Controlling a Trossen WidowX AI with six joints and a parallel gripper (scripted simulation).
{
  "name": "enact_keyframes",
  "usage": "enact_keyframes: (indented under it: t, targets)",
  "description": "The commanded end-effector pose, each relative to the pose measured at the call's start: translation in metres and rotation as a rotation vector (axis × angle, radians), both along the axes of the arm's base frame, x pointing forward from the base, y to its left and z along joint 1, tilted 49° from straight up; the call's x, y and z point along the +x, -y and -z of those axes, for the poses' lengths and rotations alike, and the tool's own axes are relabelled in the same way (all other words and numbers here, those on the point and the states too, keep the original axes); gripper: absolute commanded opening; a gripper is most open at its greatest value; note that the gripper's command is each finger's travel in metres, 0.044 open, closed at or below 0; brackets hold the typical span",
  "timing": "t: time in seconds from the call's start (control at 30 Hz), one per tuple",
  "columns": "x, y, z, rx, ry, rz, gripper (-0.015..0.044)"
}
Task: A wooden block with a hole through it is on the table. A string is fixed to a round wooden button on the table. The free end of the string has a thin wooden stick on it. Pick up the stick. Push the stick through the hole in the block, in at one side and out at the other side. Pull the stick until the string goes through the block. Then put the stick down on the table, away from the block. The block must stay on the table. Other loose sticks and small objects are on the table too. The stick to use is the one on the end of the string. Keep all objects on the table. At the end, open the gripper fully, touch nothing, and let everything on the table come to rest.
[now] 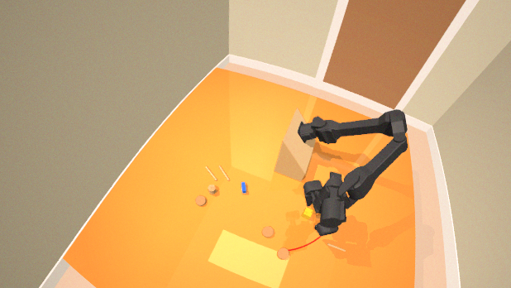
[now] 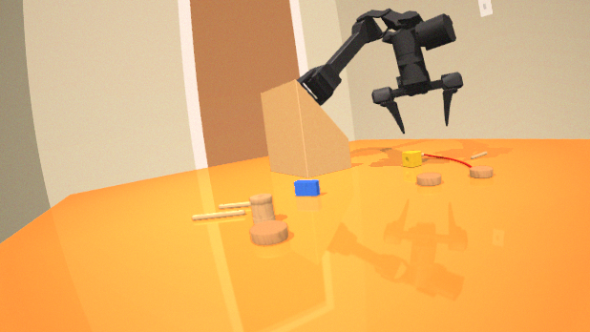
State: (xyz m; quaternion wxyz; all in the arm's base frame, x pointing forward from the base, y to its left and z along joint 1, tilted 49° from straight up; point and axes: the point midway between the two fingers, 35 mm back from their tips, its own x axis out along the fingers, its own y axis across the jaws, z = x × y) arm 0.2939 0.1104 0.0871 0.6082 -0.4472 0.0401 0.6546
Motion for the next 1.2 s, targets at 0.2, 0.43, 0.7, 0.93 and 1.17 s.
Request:
enact_keyframes:
  t: [0.2,0.43,0.7,0.93,1.17]
  targets:
    - [-0.0246,-0.0107,0.0132,-0.009,-0.146,-0.017,0.044]
    - [-0.0246,-0.0107,0.0132,-0.009,-0.146,-0.017,0.044]
    - [-0.0236,-0.0109,0.0121,-0.006,-0.135,-0.021,0.0309]
    - [-0.0236,-0.0109,0.0121,-0.006,-0.135,-0.021,0.0243]
    - [-0.0236,-0.0109,0.0121,-0.006,-0.135,-0.021,0.0191]
